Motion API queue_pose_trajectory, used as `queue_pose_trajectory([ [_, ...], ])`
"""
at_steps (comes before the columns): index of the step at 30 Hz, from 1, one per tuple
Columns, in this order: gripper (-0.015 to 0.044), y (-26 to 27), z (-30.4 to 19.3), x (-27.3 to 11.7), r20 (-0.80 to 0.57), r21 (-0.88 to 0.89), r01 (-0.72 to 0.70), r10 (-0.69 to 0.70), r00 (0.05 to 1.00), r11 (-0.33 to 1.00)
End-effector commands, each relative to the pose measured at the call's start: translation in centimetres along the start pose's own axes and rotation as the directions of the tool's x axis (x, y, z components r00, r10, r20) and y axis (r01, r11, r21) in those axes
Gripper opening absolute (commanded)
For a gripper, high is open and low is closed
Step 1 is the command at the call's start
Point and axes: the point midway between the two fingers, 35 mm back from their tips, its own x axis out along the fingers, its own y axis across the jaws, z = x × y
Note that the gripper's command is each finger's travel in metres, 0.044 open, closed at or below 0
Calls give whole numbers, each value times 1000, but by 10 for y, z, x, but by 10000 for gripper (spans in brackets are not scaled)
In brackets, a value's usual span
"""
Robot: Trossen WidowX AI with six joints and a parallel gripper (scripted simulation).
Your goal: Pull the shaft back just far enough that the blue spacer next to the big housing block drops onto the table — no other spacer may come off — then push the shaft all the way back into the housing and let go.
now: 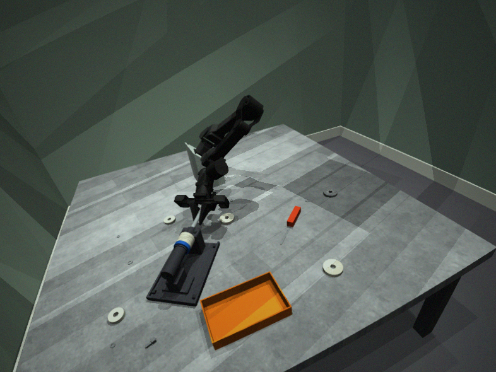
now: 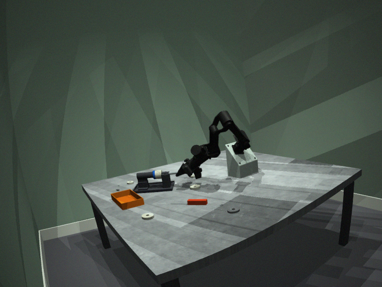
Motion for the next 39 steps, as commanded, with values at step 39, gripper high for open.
queue_pose_trajectory([
  [39, 0, 1, 3, -4, 2, 3, -2, 2, 1000, 1000],
])
